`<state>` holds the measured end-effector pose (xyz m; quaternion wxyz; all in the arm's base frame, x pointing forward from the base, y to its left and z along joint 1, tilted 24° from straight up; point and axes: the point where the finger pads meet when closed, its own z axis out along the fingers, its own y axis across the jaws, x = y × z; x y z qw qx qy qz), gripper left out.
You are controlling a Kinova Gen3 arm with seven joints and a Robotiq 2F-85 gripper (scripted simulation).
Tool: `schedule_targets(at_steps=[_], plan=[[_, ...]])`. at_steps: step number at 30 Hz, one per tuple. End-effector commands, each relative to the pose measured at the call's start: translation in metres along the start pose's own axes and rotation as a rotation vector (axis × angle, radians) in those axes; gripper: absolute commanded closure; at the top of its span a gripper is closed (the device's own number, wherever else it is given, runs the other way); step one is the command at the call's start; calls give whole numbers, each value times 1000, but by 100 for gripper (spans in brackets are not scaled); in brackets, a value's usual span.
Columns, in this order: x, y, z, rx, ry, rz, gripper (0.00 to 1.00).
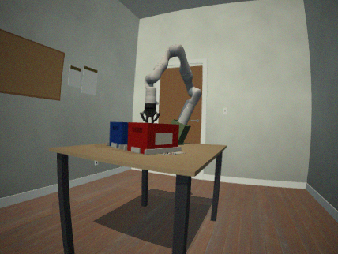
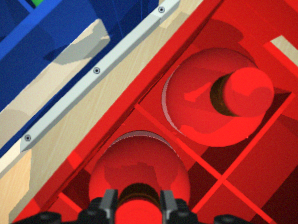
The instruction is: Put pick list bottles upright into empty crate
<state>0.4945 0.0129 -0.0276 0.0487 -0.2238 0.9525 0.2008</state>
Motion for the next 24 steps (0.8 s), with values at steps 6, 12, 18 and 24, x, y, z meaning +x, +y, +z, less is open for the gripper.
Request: schedule_targets(at_steps=[6, 12, 18, 24], plan=[[-1, -1, 2, 2, -2, 0, 90], [-1, -1, 3, 2, -2, 0, 90], [-1, -1, 3, 2, -2, 0, 90], [-1, -1, 7, 2, -2, 0, 33]])
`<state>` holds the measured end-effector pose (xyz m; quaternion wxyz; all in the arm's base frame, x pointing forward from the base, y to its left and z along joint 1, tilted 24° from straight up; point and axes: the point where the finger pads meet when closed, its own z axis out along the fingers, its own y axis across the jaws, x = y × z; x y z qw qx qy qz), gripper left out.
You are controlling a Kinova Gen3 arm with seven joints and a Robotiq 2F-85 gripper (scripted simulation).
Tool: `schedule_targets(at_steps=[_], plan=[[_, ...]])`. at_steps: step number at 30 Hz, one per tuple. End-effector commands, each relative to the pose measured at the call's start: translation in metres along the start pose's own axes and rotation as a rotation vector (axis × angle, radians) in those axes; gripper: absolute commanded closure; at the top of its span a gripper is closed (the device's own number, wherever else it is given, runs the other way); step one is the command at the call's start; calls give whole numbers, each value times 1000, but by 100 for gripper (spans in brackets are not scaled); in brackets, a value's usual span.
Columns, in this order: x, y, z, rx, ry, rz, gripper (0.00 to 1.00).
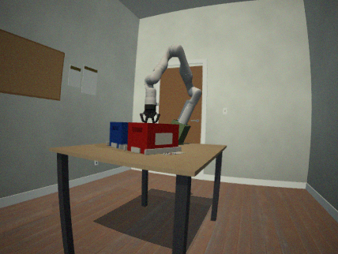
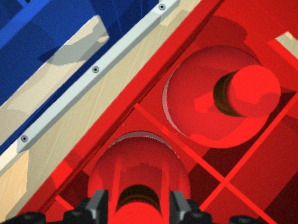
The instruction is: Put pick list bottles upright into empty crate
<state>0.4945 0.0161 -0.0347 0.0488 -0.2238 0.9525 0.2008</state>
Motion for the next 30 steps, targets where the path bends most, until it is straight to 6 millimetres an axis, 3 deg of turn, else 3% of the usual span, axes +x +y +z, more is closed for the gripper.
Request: schedule_targets(at_steps=[1, 25, 30], plan=[[-1, -1, -1, 2, -2, 0, 33], [0, -1, -1, 2, -2, 0, 33], [0, -1, -8, 2, -2, 0, 33]])
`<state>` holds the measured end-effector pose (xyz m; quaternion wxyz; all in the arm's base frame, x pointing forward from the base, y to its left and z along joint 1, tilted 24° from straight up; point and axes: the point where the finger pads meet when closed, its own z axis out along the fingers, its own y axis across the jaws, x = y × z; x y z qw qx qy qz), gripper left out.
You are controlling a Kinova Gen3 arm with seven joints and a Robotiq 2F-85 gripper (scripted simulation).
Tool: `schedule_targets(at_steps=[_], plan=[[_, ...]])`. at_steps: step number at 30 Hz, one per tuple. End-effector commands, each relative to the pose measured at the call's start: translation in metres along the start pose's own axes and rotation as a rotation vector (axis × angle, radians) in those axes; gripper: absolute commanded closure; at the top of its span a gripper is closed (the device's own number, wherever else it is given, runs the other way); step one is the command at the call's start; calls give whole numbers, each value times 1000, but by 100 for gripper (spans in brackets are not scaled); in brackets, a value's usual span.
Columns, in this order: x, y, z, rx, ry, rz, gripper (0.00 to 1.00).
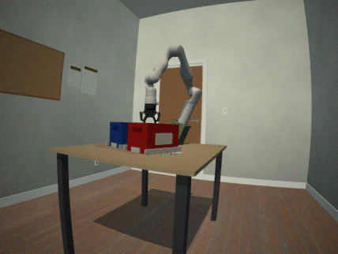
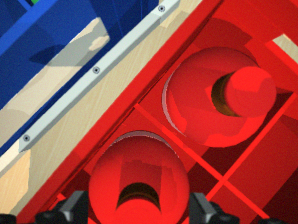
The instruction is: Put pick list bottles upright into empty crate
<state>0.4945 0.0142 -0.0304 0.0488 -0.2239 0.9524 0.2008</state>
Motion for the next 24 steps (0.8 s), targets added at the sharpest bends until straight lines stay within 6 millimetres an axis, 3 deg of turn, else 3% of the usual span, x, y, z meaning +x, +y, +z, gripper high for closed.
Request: schedule_targets(at_steps=[1, 24], plan=[[-1, -1, -7, 2, -2, 0, 33], [0, -1, -63, 2, -2, 0, 33]])
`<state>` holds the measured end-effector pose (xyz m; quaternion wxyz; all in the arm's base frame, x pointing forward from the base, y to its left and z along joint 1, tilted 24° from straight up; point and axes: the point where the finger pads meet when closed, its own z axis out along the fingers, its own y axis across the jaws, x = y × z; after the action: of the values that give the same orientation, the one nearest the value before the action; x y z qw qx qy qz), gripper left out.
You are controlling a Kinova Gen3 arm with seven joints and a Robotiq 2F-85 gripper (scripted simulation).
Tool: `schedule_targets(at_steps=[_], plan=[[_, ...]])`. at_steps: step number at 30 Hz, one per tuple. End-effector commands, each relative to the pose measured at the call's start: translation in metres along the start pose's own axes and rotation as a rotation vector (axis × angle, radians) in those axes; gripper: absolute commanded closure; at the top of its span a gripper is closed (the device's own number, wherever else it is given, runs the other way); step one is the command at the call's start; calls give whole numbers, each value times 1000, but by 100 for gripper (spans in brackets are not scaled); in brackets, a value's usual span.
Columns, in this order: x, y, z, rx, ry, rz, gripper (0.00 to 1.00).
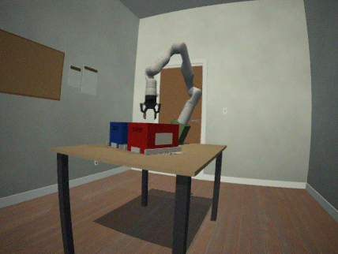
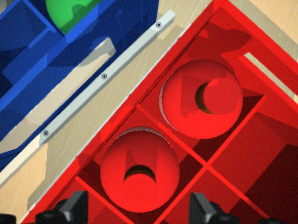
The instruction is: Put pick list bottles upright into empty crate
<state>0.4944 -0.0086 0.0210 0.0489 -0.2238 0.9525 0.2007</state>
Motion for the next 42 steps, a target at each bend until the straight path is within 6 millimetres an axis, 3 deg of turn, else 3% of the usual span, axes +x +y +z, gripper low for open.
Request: schedule_targets(at_steps=[1, 9, 24, 26, 42], plan=[[0, 0, -9, 1, -1, 0, 33], [0, 0, -25, 1, -1, 0, 33], [13, -74, -25, 2, -1, 0, 33], [13, -74, -25, 2, -1, 0, 33], [29, -147, -25, 2, -1, 0, 33]])
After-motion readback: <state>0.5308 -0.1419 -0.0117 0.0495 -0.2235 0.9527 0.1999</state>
